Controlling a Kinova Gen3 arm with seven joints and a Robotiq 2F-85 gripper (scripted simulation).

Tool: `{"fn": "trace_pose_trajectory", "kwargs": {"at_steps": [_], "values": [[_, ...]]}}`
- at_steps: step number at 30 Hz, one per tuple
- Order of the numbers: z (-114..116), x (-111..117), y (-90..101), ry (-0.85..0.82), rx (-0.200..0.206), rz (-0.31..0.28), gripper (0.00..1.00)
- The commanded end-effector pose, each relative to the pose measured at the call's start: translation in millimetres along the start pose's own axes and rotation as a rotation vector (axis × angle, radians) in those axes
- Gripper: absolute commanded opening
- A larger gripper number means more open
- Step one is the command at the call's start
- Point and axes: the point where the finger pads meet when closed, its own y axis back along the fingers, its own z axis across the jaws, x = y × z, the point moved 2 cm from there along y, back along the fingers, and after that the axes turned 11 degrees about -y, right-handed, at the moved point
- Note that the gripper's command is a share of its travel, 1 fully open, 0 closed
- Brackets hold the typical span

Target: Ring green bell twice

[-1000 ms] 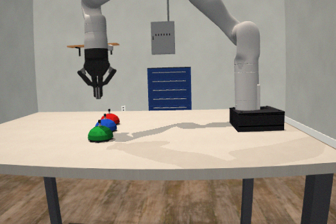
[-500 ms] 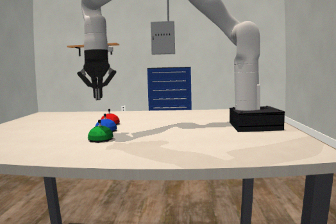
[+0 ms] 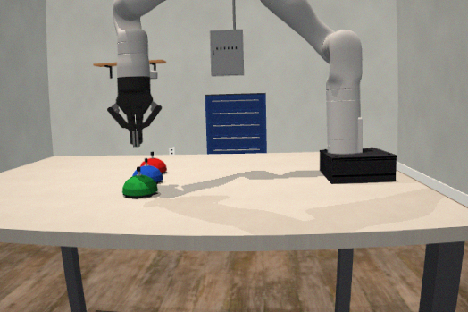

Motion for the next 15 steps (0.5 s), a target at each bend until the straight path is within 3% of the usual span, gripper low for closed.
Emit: {"fn": "trace_pose_trajectory", "kwargs": {"at_steps": [1,15], "values": [[1.1,-0.3,-6.2,0.001,-0.004,0.001,0.00],[0.8,-0.5,-27.6,0.001,-0.004,0.001,0.00]]}}
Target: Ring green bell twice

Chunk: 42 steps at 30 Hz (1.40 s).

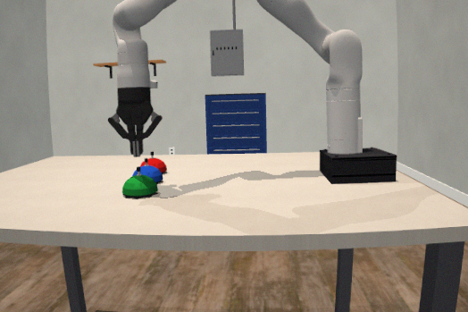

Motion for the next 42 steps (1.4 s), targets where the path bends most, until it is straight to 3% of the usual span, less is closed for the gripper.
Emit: {"fn": "trace_pose_trajectory", "kwargs": {"at_steps": [1,15,42], "values": [[1.1,-0.4,-5.3,0.001,-0.004,0.001,0.00],[0.9,-0.5,-15.1,0.001,-0.004,0.001,0.00],[0.9,-0.5,-15.7,0.001,-0.004,0.001,0.00]]}}
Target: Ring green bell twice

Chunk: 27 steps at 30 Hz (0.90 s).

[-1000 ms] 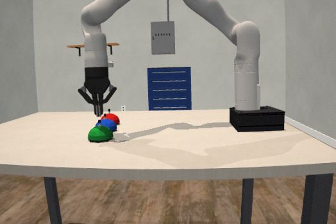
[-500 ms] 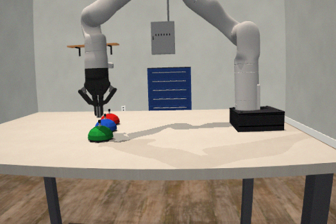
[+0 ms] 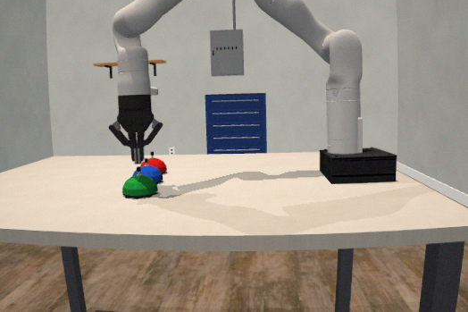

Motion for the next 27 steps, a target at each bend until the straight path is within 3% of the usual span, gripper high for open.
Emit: {"fn": "trace_pose_trajectory", "kwargs": {"at_steps": [1,27], "values": [[-0.6,-0.3,1.1,0.000,0.002,-0.001,0.00],[-0.6,-0.3,-8.3,0.000,0.002,-0.001,0.00]]}}
